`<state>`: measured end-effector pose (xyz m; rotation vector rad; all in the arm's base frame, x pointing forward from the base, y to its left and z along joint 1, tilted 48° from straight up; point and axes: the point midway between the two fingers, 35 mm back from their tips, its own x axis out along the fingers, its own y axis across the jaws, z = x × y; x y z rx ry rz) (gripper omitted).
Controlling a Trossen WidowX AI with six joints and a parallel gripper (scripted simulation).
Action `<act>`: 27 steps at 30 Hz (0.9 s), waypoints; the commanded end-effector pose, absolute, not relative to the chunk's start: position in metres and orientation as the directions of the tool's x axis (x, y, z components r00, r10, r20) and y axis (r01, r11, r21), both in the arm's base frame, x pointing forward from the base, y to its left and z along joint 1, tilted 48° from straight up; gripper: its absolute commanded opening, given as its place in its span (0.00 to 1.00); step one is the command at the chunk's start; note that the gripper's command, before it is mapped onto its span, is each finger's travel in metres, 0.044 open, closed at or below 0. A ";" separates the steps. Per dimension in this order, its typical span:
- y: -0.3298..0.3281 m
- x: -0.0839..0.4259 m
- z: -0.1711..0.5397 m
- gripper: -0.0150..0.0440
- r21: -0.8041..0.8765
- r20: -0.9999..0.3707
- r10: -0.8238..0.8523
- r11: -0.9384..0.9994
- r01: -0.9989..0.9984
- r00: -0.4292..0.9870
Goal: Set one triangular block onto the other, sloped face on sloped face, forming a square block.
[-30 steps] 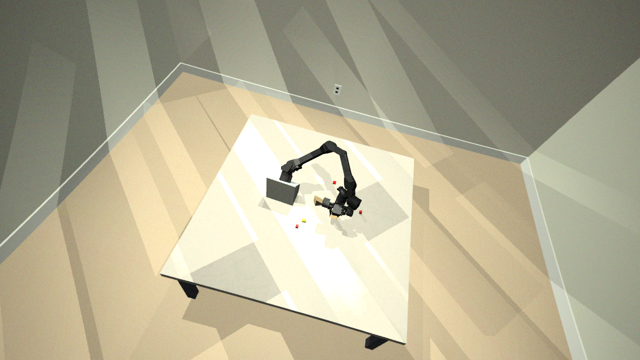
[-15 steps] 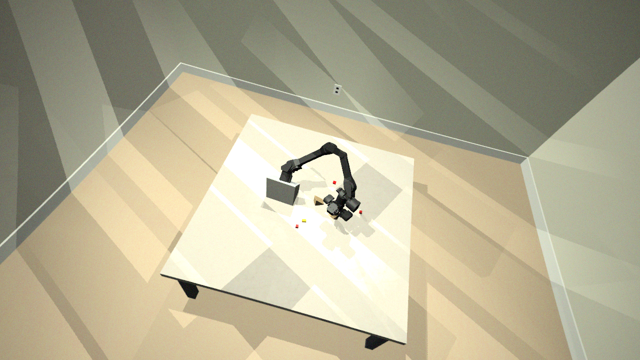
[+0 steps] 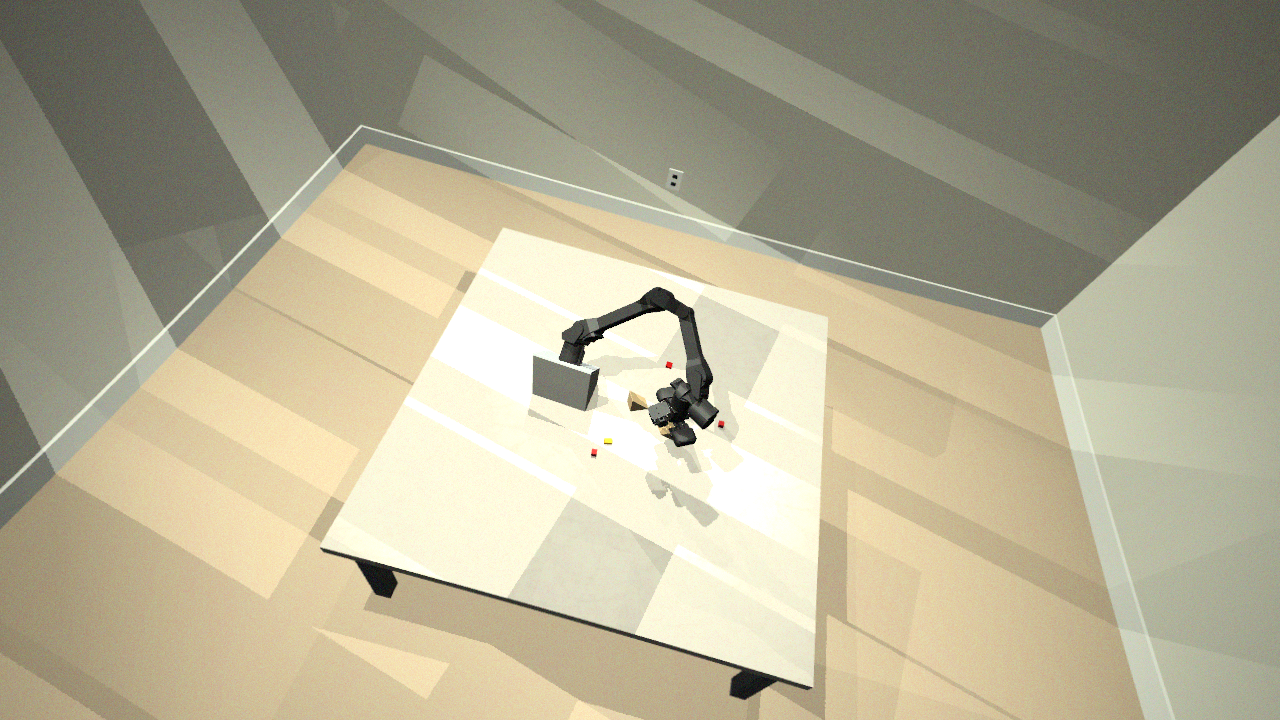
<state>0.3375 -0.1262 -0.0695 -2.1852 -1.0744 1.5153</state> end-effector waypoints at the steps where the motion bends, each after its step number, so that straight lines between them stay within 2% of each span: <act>1: -0.130 0.339 -0.069 0.25 -0.625 -0.678 0.709 -0.695 0.356 0.192; 7: -0.129 0.339 -0.066 0.25 -0.625 -0.678 0.709 -0.695 0.356 0.192; 27: -0.091 0.319 0.019 0.25 -0.627 -0.678 0.710 -0.694 0.354 0.191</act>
